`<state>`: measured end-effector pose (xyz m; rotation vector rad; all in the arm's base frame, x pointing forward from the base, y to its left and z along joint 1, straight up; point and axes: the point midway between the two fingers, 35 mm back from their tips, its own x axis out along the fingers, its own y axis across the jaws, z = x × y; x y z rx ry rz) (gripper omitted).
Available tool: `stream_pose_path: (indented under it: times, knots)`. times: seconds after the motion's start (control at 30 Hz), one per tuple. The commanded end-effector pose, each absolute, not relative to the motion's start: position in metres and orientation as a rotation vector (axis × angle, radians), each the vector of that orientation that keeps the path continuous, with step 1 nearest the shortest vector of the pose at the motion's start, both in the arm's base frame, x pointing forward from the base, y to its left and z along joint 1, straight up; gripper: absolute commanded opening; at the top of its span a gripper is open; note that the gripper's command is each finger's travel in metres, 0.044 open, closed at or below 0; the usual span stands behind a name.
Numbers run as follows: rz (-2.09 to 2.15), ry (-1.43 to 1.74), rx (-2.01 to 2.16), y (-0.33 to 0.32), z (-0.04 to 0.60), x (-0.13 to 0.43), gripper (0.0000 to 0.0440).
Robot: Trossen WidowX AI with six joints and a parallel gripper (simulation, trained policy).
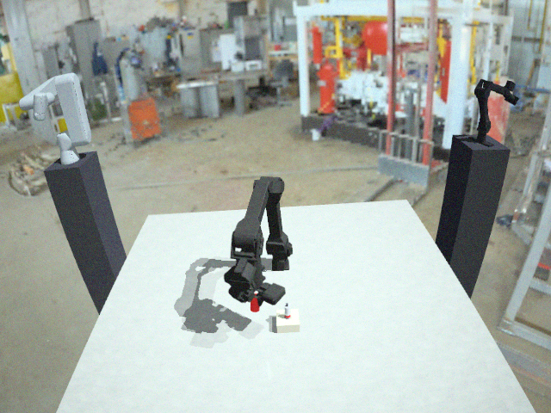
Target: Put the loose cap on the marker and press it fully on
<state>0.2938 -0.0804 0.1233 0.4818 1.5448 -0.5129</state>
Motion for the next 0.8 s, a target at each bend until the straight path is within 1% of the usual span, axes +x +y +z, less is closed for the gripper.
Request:
stream_pose_path:
  times: [0.0,0.43,0.77]
  knots:
    - [-0.492,1.520,0.480,-0.067,0.136,0.301,0.0060]
    - [-0.442,1.505,0.455,-0.018,0.161,0.316,0.0043]
    - [-0.416,1.532,0.428,0.014,0.171,0.315,0.0027]
